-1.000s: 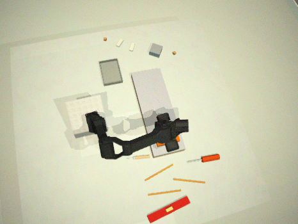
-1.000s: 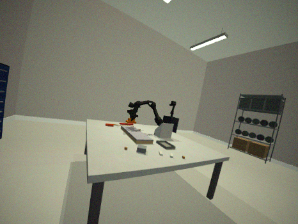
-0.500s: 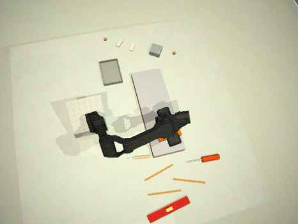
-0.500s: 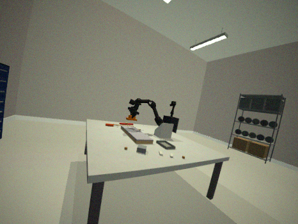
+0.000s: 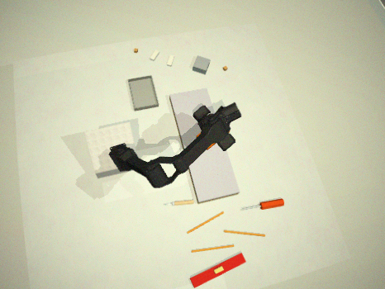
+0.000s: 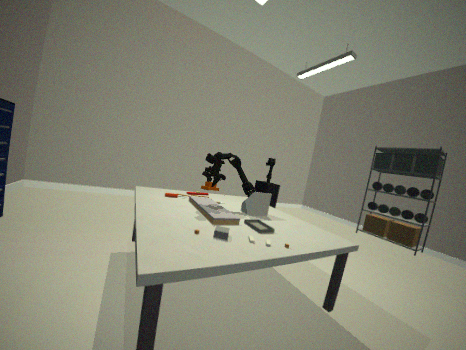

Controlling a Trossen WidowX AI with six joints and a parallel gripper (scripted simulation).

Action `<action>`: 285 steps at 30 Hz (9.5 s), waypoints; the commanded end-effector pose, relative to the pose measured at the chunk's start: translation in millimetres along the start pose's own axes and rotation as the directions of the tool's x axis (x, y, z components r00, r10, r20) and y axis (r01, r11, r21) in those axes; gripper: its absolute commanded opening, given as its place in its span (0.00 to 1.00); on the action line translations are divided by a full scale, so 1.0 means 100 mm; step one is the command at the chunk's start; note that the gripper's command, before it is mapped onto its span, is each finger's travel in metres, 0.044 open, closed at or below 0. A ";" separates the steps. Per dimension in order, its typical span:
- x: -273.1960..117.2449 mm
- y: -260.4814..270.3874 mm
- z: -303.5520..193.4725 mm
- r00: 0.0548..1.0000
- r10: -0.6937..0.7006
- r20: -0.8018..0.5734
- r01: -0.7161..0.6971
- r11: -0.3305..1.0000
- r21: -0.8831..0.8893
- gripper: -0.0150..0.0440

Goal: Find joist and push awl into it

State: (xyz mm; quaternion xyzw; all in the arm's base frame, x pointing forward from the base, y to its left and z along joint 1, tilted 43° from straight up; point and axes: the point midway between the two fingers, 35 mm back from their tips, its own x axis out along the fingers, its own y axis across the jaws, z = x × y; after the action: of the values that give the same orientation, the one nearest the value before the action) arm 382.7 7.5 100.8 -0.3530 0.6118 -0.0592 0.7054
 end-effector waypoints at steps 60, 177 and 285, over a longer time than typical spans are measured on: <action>0.75 4.09 -0.79 0.959 0.199 -0.201 -0.271 0.434 -0.859 0.25; 0.30 -1.35 -2.50 0.920 -0.039 -0.389 0.249 0.826 0.506 1.00; 0.44 -0.02 -0.62 0.867 0.488 0.101 -0.476 0.871 -0.124 0.25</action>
State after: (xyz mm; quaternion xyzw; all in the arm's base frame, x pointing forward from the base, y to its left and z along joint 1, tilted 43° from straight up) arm 326.0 -68.5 85.3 -0.2136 0.6582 0.0897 0.7163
